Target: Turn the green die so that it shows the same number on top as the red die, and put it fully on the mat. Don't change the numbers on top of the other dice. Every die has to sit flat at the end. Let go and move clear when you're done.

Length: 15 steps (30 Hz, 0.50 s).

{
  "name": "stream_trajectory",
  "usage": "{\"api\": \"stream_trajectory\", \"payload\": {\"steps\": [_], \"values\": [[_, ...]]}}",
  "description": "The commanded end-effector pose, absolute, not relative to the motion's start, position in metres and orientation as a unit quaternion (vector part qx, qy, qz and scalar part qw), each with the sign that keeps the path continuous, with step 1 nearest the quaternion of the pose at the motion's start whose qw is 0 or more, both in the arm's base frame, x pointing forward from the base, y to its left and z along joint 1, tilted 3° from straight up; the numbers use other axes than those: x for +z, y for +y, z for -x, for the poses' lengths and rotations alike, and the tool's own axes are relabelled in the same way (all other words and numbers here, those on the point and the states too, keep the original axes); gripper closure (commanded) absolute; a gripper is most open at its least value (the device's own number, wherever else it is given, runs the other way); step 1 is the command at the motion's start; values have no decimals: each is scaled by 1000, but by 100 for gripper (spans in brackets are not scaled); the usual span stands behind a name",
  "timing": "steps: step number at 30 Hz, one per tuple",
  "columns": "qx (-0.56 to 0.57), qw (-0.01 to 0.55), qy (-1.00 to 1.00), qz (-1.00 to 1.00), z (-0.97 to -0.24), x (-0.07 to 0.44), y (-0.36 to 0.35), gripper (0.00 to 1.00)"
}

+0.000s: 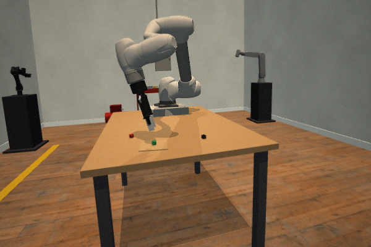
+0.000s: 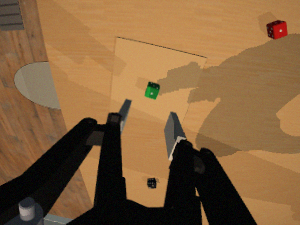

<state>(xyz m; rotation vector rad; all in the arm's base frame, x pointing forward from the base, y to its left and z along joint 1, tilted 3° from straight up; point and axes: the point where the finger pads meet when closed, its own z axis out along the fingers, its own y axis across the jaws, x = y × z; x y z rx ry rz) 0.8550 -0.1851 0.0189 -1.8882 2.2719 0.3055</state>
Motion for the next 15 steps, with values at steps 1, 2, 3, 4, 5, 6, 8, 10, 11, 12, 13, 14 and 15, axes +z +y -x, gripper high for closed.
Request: {"api": "stream_trajectory", "payload": {"steps": [1, 2, 3, 4, 5, 6, 8, 10, 11, 12, 13, 14, 15], "values": [[101, 84, 762, 633, -855, 19, -184, 60], [100, 82, 763, 634, -855, 19, -183, 60], [98, 77, 763, 634, -855, 19, -183, 60], [98, 77, 763, 634, -855, 19, -183, 60], [98, 77, 763, 634, -855, 19, -183, 60], [93, 70, 764, 635, -854, 18, -183, 60], [78, 48, 766, 637, -853, 17, -182, 60], [57, 22, 767, 639, -853, 17, -180, 60], [46, 10, 767, 640, -854, 18, -180, 60], [36, 0, 767, 640, -854, 18, -180, 60], [27, -8, 767, 641, -855, 19, -179, 60], [21, -14, 767, 641, -856, 20, -179, 60], [18, -16, 767, 641, -856, 20, -177, 60]]}}
